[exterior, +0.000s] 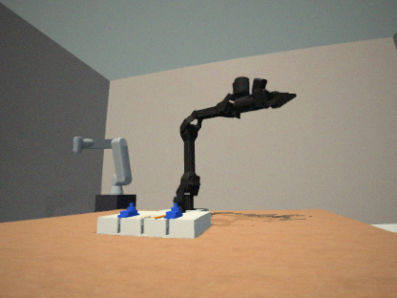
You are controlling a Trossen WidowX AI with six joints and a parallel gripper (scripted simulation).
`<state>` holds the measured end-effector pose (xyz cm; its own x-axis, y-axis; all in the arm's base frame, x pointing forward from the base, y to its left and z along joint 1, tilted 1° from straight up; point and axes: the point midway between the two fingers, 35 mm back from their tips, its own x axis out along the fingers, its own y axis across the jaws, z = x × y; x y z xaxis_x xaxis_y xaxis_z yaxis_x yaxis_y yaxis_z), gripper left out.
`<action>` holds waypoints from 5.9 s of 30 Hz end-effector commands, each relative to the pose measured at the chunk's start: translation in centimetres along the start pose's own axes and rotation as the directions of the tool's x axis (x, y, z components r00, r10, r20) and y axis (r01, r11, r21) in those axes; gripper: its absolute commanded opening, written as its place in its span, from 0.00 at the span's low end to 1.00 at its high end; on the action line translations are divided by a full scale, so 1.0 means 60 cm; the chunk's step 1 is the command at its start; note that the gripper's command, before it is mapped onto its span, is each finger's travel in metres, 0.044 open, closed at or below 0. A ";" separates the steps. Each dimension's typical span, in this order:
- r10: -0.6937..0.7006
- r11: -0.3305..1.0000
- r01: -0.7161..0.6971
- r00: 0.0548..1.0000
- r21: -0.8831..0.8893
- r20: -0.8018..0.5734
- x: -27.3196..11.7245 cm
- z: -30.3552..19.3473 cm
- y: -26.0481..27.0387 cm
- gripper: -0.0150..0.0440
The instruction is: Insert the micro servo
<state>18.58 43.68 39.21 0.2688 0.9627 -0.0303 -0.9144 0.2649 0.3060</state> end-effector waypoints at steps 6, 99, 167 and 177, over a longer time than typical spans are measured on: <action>-0.235 0.971 0.239 0.952 -0.002 -0.198 -0.046 -0.071 -0.140 1.00; -0.305 0.460 0.880 0.035 -0.115 -0.952 -0.570 -0.437 -0.351 0.35; -0.314 0.458 0.881 0.034 -0.120 -0.949 -0.587 -0.337 -0.494 0.25; -0.317 0.458 0.881 0.035 -0.120 -0.948 -0.561 -0.318 -0.546 0.25</action>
<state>32.59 3.42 11.83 0.0048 0.0025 -1.0000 -0.2240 0.9746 0.0014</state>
